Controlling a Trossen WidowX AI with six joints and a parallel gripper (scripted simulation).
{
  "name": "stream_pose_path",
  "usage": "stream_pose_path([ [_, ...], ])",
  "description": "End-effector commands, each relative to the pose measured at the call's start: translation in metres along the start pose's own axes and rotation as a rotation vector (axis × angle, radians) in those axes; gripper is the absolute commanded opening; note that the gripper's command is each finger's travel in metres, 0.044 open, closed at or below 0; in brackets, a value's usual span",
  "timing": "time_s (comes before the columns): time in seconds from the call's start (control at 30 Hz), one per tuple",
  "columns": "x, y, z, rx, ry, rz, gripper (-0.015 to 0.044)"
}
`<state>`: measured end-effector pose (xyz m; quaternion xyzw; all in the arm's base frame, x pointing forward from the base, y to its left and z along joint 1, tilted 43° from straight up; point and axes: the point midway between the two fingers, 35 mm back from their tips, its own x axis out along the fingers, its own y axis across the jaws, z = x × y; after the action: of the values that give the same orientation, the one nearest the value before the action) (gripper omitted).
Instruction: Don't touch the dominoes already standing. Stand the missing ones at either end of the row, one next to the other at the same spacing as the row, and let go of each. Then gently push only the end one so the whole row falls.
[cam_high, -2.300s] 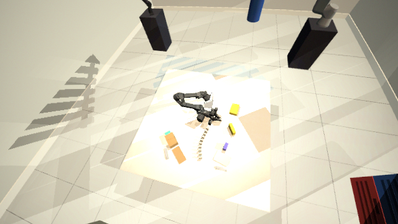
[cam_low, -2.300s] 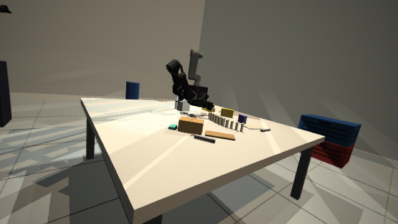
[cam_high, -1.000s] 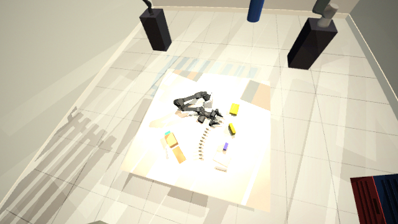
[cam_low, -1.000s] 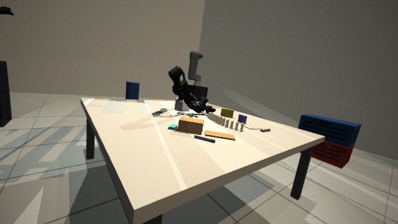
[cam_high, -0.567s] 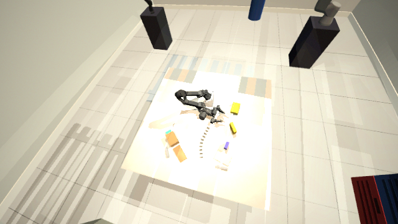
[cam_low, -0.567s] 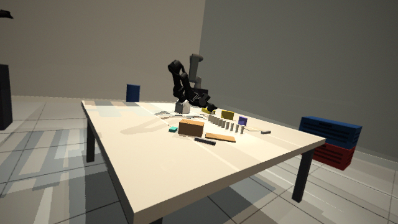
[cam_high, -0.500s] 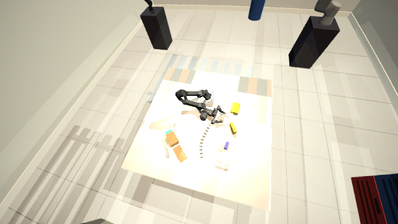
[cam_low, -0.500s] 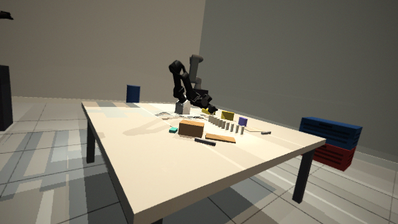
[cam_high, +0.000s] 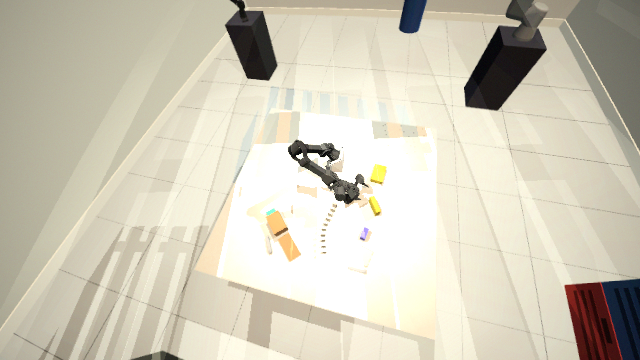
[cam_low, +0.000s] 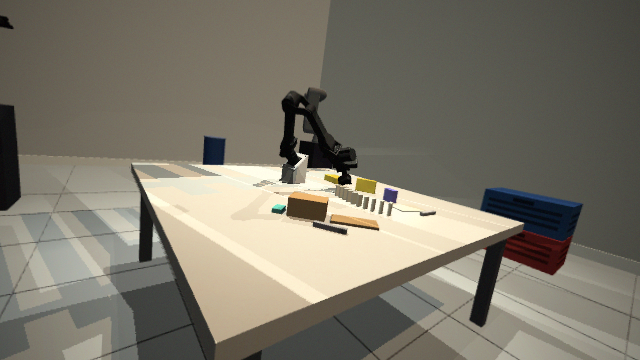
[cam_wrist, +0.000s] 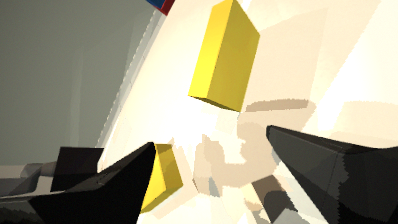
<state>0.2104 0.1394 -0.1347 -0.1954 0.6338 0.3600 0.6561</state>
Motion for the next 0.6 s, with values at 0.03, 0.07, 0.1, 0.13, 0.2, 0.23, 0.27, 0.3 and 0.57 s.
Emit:
stream_pose_path([
  [0.03, -0.008, 0.023, 0.030, 0.568, 0.229, -0.440, 0.0440],
  [0.07, -0.010, 0.025, 0.027, 0.592, 0.243, -0.486, 0.0440],
  [0.1, -0.012, 0.026, 0.025, 0.622, 0.249, -0.524, 0.0440],
  [0.13, -0.014, 0.027, 0.023, 0.652, 0.255, -0.564, 0.0440],
  [0.2, -0.019, 0.030, 0.019, 0.706, 0.258, -0.646, 0.0440],
  [0.23, -0.021, 0.031, 0.017, 0.732, 0.257, -0.688, 0.0440],
  [0.27, -0.026, 0.033, 0.014, 0.739, 0.260, -0.751, 0.0440],
  [0.3, -0.029, 0.034, 0.013, 0.764, 0.252, -0.792, 0.0440],
  [0.57, -0.046, 0.039, 0.010, 0.900, 0.157, -0.994, 0.0440],
])
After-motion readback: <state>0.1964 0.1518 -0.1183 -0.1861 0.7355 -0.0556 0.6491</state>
